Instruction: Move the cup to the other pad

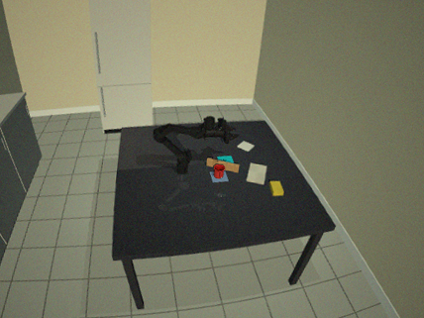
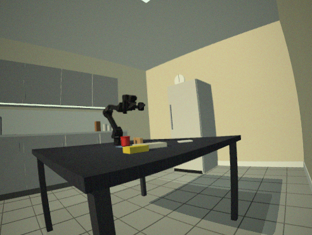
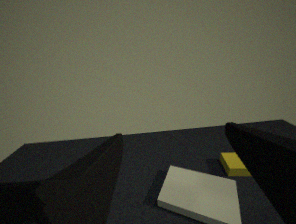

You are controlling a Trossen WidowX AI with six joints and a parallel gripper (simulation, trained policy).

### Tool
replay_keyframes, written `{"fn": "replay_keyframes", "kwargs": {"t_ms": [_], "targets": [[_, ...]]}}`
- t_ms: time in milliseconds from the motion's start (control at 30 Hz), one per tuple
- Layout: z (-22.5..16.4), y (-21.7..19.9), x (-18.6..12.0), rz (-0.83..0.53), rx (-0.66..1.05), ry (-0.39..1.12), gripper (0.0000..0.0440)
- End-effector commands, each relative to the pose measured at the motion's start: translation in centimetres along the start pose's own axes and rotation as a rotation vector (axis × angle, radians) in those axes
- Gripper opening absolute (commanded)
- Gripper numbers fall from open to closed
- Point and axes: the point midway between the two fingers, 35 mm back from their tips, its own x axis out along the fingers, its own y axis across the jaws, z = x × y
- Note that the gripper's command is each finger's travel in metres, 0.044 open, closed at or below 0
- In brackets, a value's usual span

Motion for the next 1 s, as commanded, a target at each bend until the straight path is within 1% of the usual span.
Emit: {"fn": "replay_keyframes", "kwargs": {"t_ms": [0,300,367,700,967], "targets": [[-0.1,0.0,0.0,-0.002,0.004,0.007,0.0374],[-1.6,0.6,-0.3,0.003,0.052,0.104,0.0138],[-2.0,0.8,-0.3,0.007,0.061,0.133,0.0095],[-3.1,2.2,-0.5,0.039,0.117,0.277,0.0068],[-3.8,3.1,-0.7,0.054,0.157,0.401,0.0062]]}}
